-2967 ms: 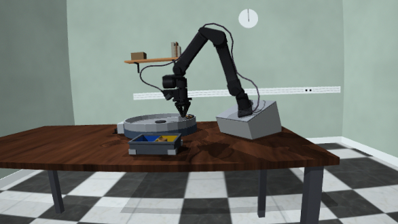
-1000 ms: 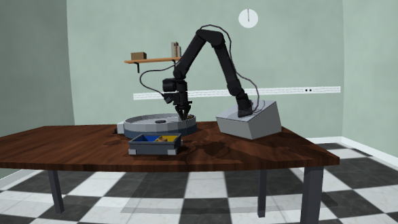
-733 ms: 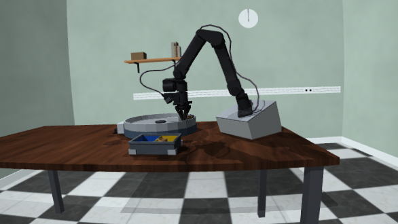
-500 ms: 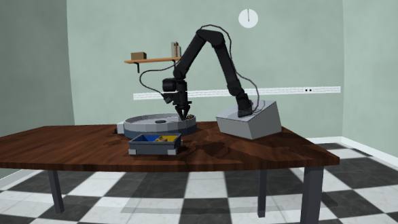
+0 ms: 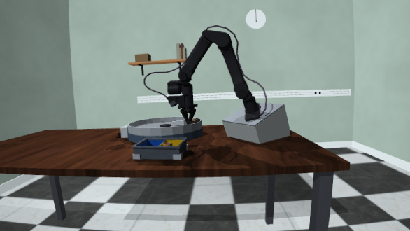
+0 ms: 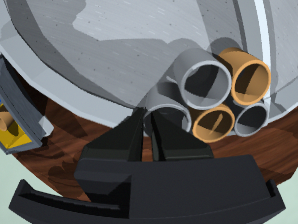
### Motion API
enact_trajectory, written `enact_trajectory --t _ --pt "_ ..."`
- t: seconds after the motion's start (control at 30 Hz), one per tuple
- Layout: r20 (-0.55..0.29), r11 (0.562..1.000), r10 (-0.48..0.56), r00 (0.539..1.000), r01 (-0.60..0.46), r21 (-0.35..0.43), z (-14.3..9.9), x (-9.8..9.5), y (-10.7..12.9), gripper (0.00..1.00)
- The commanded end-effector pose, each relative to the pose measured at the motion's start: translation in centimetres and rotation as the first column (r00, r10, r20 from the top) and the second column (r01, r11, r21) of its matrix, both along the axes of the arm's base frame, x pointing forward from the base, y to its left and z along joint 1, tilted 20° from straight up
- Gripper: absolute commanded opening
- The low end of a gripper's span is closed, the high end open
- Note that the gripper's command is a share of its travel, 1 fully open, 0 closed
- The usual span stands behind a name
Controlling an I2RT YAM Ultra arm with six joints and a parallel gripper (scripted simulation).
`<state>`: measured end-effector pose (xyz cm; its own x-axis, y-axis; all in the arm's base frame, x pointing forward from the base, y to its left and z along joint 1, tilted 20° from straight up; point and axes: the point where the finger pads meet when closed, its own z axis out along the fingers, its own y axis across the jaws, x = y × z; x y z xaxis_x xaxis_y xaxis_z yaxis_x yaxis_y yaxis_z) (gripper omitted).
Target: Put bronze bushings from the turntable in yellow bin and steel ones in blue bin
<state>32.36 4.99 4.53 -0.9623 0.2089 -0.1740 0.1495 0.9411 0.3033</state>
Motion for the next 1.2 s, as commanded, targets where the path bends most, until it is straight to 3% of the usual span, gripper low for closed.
enact_trajectory --t 0.0,0.83,1.17 --pt "0.007 1.000 -0.020 1.000 0.021 -0.021 -0.1 0.2 -0.8 0.00" --pt "0.007 1.000 -0.020 1.000 0.021 -0.021 0.0 0.2 -0.8 0.00" --pt "0.037 1.000 -0.013 0.999 0.014 -0.024 2.6 0.4 -1.2 0.00"
